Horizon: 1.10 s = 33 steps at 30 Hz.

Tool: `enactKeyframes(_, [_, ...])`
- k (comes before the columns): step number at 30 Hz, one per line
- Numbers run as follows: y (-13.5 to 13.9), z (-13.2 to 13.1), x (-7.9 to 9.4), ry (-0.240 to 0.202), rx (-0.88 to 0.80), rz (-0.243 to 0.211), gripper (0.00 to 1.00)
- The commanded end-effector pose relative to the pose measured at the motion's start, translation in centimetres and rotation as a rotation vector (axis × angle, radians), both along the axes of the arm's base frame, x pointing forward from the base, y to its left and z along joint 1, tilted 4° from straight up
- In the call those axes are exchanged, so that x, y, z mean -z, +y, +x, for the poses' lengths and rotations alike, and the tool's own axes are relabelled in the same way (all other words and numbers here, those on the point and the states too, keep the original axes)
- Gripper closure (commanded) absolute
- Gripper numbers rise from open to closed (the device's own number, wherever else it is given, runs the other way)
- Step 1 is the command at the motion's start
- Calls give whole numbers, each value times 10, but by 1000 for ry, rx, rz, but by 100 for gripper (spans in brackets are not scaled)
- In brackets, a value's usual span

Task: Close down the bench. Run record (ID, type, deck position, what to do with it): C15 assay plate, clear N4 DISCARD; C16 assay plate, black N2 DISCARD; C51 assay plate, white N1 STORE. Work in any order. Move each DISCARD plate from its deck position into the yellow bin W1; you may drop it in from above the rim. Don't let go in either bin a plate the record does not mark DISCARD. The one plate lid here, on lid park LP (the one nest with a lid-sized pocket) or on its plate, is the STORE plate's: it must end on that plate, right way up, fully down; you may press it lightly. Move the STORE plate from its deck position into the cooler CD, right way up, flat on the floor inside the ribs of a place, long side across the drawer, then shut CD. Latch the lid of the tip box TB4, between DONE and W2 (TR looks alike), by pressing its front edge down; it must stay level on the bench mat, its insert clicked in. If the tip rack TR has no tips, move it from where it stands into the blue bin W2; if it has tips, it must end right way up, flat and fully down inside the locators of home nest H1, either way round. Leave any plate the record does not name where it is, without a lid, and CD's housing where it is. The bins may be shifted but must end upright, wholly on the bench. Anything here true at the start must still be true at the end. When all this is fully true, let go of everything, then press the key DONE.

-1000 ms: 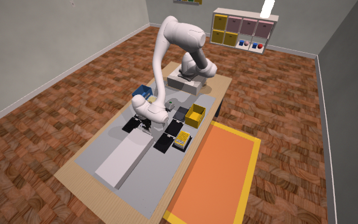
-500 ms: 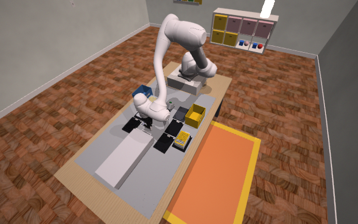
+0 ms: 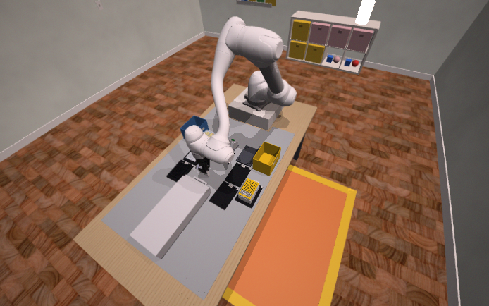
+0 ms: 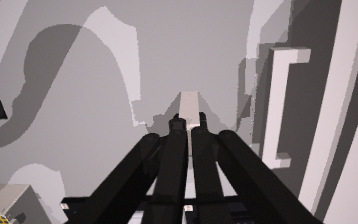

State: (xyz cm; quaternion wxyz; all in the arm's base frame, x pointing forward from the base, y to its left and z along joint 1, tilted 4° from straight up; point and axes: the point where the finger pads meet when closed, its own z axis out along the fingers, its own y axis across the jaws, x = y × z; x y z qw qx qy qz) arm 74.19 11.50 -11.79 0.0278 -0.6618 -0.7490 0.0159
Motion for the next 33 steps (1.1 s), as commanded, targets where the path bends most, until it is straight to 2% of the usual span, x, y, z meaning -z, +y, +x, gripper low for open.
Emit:
enactKeyframes(1, [1,-5,-1,-3,-5,0,100])
enactKeyframes(15, [1,-5,-1,-3,-5,0,100])
enactKeyframes(33, [1,-3,-22,-3,-5,0,100])
